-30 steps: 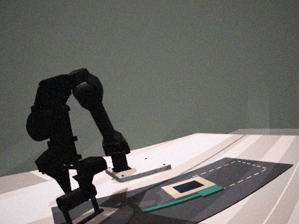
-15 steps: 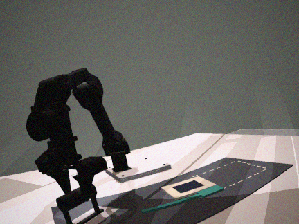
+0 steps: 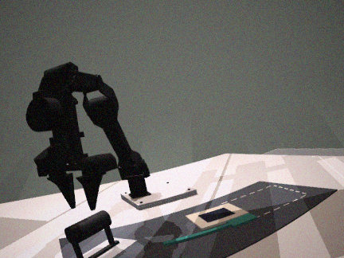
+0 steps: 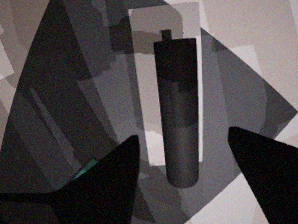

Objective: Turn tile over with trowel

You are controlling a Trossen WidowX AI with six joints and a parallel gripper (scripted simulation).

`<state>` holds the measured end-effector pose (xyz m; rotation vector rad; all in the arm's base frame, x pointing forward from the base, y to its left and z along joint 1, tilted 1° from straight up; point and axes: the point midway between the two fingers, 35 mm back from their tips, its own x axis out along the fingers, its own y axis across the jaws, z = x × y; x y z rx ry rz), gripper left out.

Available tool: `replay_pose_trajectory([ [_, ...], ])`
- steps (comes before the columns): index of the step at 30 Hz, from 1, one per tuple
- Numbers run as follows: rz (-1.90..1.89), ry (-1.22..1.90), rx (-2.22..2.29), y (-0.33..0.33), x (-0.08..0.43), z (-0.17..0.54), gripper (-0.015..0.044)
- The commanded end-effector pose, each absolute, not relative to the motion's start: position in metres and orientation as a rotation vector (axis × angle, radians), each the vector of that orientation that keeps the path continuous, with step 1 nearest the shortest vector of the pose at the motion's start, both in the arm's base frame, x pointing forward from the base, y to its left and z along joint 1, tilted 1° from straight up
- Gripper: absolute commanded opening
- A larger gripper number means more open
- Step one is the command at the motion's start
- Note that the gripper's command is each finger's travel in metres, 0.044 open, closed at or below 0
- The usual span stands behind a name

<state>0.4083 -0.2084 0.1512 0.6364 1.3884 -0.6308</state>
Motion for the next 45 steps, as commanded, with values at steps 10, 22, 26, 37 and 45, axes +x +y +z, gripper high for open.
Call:
replay_pose_trajectory([
  [10, -0.332, 1.467, 0.318, -0.2079, 0.4076, 0.1509, 0.0270],
  [22, -0.021, 1.499, -0.016, -0.2077, 0.4069, 0.1506, 0.0270],
  [26, 0.083, 1.499, -0.127, -0.2076, 0.4067, 0.1505, 0.0270],
  [37, 0.371, 1.472, -0.432, -0.2074, 0.4061, 0.1502, 0.0270],
  [45, 0.580, 1.427, -0.651, -0.2073, 0.4056, 0.1500, 0.0270],
])
